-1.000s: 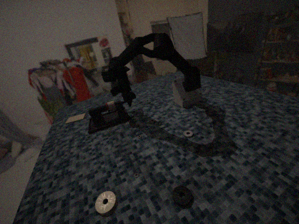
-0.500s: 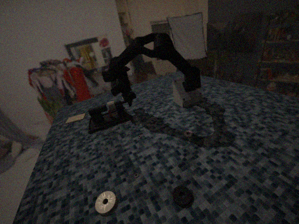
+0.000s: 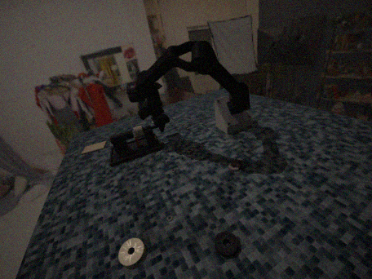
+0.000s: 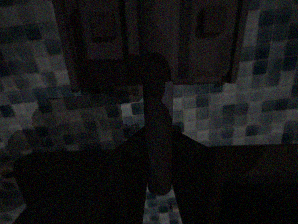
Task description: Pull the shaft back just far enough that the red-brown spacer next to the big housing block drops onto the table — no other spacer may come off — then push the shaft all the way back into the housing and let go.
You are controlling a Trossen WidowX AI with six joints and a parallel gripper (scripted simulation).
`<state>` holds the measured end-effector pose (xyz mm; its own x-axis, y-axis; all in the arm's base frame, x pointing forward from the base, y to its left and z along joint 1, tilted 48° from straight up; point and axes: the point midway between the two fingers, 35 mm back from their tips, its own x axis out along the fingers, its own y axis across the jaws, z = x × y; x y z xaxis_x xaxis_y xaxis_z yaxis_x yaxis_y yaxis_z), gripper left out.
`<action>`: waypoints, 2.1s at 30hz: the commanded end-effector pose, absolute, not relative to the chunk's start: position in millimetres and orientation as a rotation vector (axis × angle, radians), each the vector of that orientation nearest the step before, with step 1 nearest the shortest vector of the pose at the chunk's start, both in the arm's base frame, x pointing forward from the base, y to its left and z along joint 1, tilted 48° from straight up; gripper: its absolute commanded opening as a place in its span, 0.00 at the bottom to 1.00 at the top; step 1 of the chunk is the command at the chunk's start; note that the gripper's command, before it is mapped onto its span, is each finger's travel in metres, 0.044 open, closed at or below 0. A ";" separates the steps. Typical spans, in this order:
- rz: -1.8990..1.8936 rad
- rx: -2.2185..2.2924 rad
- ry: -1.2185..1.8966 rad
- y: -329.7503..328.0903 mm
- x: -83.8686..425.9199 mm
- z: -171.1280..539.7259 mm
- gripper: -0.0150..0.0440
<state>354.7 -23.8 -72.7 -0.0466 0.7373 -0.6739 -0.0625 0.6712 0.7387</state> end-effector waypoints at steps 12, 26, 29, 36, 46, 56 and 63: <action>0.713 0.587 1.488 -23.7 355.3 -72.7 0.25; 0.713 0.586 1.488 -23.4 360.7 -72.2 0.25; 0.713 0.586 1.488 -23.3 361.9 -72.2 0.25; 0.713 0.586 1.488 -23.1 364.5 -72.0 0.25; 0.714 0.586 1.487 -22.8 368.4 -71.8 0.25; 0.714 0.586 1.487 -22.5 372.2 -71.7 0.25; 0.714 0.586 1.487 -22.3 374.9 -71.6 0.25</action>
<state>370.3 -22.3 -72.6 -0.0543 0.7361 -0.6747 -0.0634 0.6718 0.7380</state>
